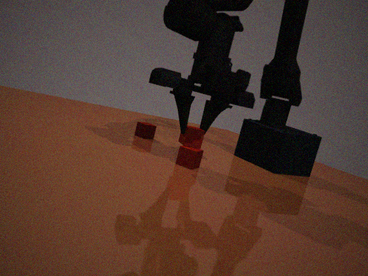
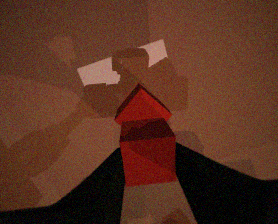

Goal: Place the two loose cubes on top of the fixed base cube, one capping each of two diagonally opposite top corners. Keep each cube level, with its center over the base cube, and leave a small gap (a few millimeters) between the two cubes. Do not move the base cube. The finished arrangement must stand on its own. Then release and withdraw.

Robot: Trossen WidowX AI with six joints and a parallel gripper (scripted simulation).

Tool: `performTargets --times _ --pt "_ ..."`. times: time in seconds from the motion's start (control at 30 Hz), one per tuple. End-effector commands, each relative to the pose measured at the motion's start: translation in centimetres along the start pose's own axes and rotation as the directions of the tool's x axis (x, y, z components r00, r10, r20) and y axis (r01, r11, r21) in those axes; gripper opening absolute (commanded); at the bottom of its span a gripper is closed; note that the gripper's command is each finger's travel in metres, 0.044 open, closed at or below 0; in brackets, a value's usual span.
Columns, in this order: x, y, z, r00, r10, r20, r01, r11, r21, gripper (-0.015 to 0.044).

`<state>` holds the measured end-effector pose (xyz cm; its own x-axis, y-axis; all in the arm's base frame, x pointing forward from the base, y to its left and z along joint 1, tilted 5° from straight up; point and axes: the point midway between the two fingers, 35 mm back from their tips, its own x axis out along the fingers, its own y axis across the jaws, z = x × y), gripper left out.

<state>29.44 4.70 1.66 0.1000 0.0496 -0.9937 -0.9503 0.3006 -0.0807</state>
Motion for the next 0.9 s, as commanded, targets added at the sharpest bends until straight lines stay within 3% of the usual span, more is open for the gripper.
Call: performTargets --times 0.0,0.13,0.87 --pt "0.0 0.0 0.0 1.000 -0.003 -0.003 0.003 1.000 0.003 0.0105" --pt "0.0 0.0 0.0 1.000 -0.003 -0.003 0.003 1.000 0.003 0.0205" --pt "-2.4 0.0 0.0 1.000 0.000 0.000 0.000 1.000 0.000 0.0205"
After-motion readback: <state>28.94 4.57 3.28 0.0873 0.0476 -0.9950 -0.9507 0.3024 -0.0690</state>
